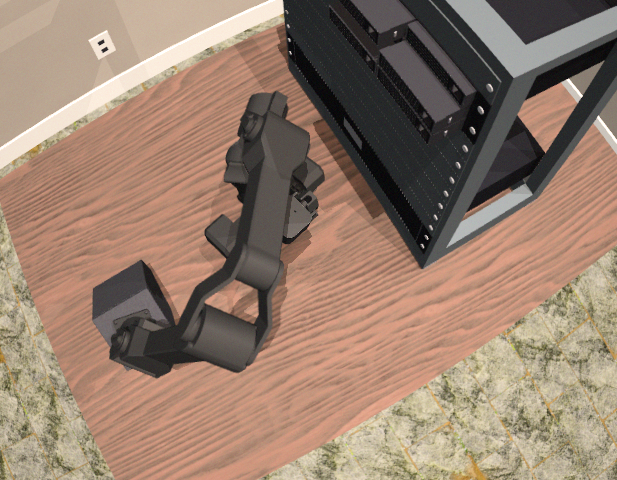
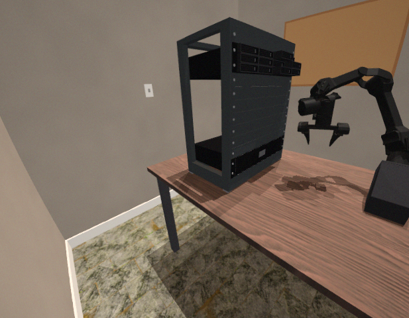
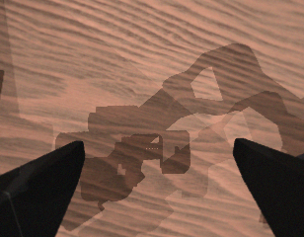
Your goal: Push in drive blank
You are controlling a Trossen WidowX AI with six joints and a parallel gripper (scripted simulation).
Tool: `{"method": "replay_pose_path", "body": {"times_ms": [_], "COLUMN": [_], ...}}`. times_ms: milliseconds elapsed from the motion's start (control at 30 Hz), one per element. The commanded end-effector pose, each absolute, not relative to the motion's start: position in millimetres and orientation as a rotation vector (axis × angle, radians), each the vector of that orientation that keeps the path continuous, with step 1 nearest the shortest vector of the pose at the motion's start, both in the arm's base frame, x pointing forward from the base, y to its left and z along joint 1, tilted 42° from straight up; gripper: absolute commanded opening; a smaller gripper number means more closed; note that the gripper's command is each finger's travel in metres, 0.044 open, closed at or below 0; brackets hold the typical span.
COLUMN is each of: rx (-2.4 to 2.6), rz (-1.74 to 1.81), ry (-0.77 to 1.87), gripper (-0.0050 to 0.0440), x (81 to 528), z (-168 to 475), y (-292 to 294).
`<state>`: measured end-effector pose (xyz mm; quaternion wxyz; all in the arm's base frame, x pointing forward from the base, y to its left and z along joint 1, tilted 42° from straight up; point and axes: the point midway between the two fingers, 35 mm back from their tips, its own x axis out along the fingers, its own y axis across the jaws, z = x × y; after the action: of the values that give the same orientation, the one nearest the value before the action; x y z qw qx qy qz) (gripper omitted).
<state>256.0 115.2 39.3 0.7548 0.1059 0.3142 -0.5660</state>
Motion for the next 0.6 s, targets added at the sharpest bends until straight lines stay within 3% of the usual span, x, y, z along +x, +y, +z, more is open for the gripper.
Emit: {"method": "replay_pose_path", "body": {"times_ms": [0,533,567], "rx": [0.250,0.250,0.250], "rz": [-1.227,-1.227,-1.227], "ry": [0.682,0.682,0.682], "gripper": [0.0400,0.0400,0.0440], "x": [257.9,257.9,257.9], "z": [43.0,43.0,43.0], "y": [117.5,117.5,117.5]}}
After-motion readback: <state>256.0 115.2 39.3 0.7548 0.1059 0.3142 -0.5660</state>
